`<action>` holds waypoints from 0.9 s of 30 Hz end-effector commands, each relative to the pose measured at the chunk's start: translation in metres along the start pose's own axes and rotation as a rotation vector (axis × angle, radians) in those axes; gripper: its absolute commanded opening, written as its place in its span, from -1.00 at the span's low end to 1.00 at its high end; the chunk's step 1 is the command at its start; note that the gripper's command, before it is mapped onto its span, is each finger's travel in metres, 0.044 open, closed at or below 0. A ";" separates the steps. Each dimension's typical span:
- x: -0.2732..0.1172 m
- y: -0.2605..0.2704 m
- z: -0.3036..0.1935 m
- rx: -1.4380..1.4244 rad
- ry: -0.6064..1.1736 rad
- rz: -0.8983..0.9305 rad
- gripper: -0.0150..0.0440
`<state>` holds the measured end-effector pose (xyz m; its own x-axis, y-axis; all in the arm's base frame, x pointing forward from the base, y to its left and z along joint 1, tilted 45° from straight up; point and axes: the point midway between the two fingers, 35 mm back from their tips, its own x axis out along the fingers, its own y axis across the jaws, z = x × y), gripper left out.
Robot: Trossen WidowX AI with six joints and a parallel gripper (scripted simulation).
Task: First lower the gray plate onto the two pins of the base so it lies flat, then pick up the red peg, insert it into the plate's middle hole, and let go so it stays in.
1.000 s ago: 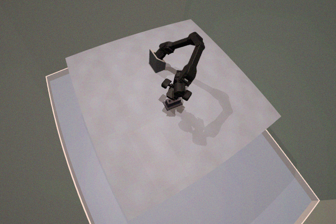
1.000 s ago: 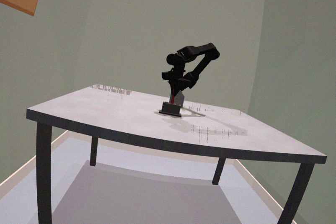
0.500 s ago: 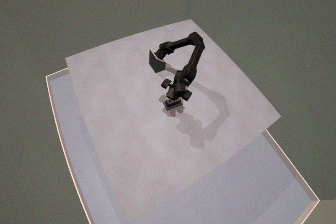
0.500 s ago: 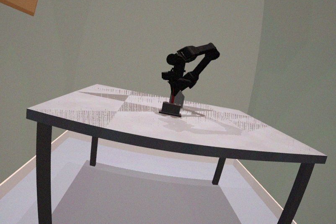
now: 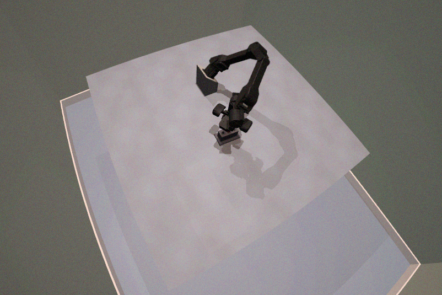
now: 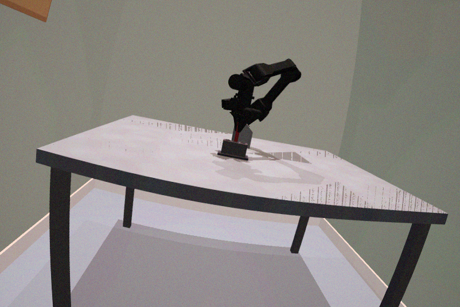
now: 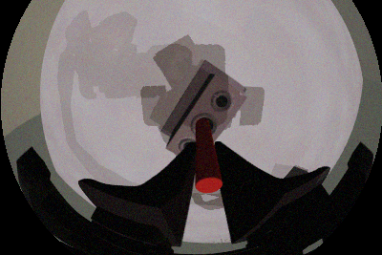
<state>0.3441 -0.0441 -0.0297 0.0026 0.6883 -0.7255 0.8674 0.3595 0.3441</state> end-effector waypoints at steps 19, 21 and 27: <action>0.001 -0.001 0.000 0.000 0.000 0.000 -0.49; 0.001 -0.001 0.000 0.000 0.000 0.000 -0.31; 0.001 -0.001 0.000 0.000 0.000 0.000 0.02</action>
<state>0.3433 -0.0432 -0.0308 0.0027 0.6885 -0.7252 0.8676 0.3590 0.3440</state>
